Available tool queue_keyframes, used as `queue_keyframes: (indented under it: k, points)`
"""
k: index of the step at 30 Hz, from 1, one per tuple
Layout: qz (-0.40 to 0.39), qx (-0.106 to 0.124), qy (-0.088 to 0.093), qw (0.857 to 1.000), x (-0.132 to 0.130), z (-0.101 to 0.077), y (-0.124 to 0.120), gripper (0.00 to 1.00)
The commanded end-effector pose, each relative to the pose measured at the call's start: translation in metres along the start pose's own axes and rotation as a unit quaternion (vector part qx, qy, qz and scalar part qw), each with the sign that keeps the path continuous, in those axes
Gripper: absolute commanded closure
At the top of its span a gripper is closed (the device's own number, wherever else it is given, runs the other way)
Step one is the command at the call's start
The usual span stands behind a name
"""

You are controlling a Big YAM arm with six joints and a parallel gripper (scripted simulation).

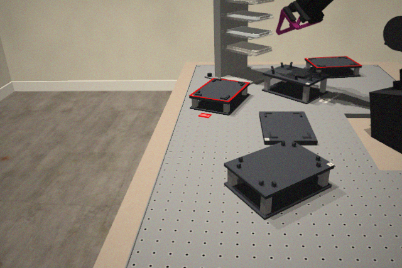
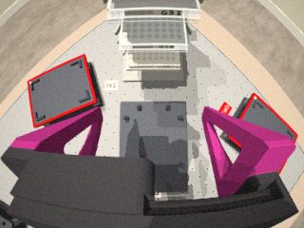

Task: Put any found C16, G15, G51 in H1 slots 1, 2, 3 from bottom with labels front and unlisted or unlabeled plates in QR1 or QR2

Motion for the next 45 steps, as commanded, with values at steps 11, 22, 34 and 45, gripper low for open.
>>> queue_keyframes:
  k: [11,22,34,45]
  points:
    - [-0.004,-0.014,-0.005,1.0,-0.006,0.014,-0.008,0.0]
    - [-0.004,-0.041,0.001,0.999,0.001,0.025,0.031,0.0]
    - [0.001,-0.04,0.002,0.999,0.002,0.038,0.041,0.0]
    - [-0.001,-0.026,-0.002,1.0,-0.001,0.036,0.026,0.0]
Point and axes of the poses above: the point where the finger pads meet when closed, its own z axis out along the fingers, its own x axis across the jaws, y = z × x, the point moved 4 cm from there along -z, back along the fingers, and after that the axes turned 4 degrees about z, right-handed, at the moved point
